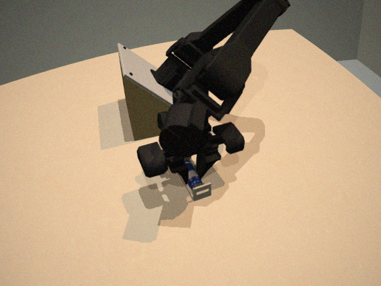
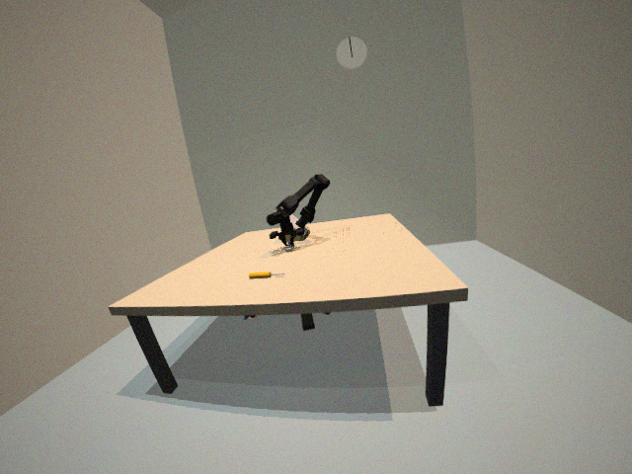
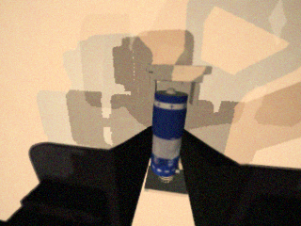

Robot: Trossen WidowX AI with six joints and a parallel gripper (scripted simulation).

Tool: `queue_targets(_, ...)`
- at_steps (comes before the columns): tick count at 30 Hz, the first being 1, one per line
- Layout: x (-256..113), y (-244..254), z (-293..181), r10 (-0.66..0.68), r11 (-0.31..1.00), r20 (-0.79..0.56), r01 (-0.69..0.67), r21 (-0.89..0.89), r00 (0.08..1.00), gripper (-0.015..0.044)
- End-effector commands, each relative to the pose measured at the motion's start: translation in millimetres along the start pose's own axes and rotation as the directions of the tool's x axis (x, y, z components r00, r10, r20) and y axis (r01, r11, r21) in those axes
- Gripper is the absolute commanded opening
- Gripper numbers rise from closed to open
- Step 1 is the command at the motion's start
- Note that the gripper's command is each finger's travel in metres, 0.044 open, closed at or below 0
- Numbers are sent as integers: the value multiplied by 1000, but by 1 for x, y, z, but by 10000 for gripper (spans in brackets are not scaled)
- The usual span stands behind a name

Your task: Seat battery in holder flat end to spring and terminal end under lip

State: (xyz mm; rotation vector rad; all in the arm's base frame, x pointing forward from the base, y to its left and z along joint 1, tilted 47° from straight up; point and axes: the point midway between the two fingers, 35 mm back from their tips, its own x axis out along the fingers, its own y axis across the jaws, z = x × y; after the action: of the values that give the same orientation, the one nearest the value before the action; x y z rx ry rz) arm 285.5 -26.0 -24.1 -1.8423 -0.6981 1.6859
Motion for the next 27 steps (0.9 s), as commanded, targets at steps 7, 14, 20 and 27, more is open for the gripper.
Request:
queue_targets(7, -1, -2, -3, -5, 1000, -31, 5, -11, 1000, 83)
queue_targets(14, 0, -2, 2, -2, 1000, -34, 2, -11, 999, 83)
queue_targets(20, 0, -2, 7, 0, 1000, -37, 0, -10, 999, 83)
queue_targets(27, 1, -2, 12, 3, 1000, -40, -3, -9, 999, 83)
